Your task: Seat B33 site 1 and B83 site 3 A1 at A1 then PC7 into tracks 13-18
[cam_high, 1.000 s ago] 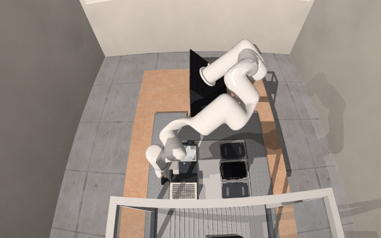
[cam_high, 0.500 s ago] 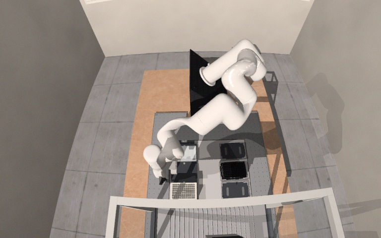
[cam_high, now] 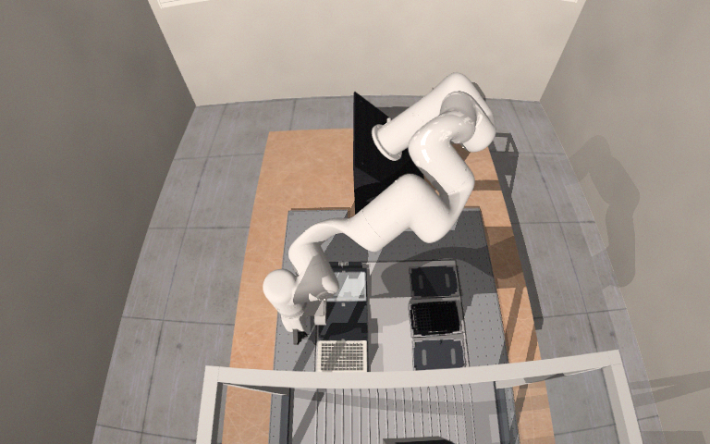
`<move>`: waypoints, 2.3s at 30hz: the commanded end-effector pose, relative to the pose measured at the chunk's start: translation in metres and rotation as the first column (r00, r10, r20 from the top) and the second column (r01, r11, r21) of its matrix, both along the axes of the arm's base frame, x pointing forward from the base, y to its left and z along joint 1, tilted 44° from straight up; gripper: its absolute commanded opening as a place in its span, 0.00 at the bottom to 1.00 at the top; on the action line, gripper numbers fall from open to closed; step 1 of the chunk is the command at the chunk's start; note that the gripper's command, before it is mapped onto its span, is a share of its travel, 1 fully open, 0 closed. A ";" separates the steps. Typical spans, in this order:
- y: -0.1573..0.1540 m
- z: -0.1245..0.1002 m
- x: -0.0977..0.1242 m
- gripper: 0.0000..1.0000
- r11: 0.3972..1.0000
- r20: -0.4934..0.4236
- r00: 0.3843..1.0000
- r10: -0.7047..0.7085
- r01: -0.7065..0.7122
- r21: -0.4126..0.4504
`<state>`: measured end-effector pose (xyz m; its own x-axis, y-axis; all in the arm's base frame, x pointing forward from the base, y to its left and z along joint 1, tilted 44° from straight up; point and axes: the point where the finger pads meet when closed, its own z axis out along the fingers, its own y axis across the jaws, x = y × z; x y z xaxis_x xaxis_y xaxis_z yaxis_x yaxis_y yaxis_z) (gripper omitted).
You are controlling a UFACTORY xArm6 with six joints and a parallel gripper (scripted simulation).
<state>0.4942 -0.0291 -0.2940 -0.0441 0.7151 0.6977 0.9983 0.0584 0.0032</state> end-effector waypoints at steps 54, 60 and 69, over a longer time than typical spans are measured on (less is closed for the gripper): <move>-0.040 0.022 0.004 1.00 1.000 0.004 1.000 -0.002 0.002 -0.002; -0.047 0.029 0.005 1.00 1.000 0.004 1.000 -0.002 0.002 -0.002; -0.056 0.039 0.005 1.00 1.000 0.004 1.000 -0.002 0.002 -0.002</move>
